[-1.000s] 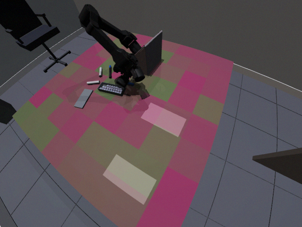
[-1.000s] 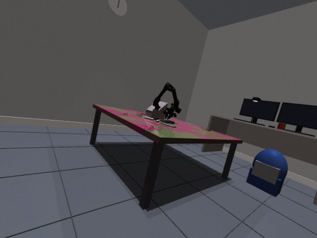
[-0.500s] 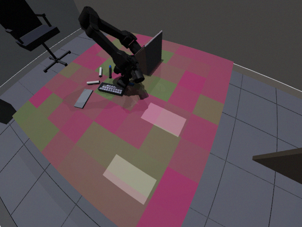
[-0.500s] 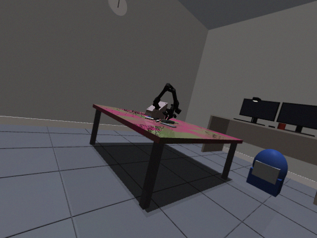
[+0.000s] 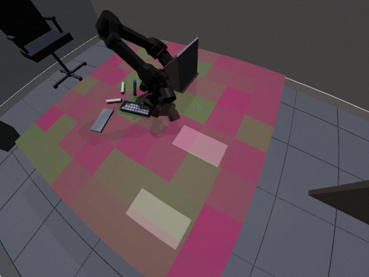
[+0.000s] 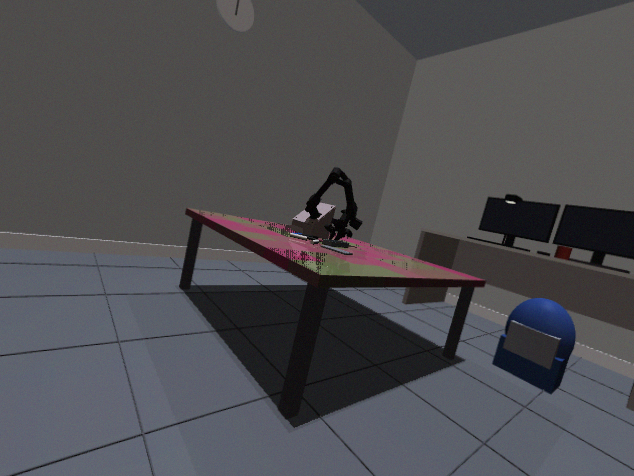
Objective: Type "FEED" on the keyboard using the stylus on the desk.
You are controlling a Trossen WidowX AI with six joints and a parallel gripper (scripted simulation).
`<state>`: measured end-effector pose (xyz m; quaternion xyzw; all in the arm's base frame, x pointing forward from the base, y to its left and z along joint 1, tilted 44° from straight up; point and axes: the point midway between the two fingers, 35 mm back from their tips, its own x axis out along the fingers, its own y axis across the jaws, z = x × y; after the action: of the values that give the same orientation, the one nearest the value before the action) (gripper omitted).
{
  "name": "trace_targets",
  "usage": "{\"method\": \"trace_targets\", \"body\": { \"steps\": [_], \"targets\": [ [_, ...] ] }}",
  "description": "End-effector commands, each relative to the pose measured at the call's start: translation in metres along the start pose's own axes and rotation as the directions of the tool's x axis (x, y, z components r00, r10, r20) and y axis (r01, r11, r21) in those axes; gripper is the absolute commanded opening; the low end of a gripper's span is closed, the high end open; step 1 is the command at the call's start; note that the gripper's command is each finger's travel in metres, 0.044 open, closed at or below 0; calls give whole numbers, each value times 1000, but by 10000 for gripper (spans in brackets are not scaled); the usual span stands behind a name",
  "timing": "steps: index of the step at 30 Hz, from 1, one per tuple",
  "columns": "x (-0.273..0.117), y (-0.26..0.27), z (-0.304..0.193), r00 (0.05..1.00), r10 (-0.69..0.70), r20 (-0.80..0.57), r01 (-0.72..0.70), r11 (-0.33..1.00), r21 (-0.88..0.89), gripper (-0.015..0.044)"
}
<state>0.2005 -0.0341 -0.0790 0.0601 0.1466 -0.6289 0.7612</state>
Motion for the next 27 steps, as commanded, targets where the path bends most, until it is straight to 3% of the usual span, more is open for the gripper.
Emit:
{"method": "trace_targets", "body": {
  "steps": [1, 3, 7, 13, 20, 27],
  "targets": [
    [2, -2, -1, 1000, 0, 5, 0, 1000, -13, 150],
    [2, -2, -1, 1000, 0, 5, 0, 1000, -13, 150],
    [1, 0, 0, 1000, -1, 1, 1, 1000, -2, 45],
    [1, 0, 0, 1000, -1, 1, 1, 1000, -2, 5],
    [-4, 0, 2, 1000, 0, -1, 0, 1000, -3, 0],
    [-32, 1, 17, 1000, 0, -4, 0, 1000, -4, 0]
  ]
}}
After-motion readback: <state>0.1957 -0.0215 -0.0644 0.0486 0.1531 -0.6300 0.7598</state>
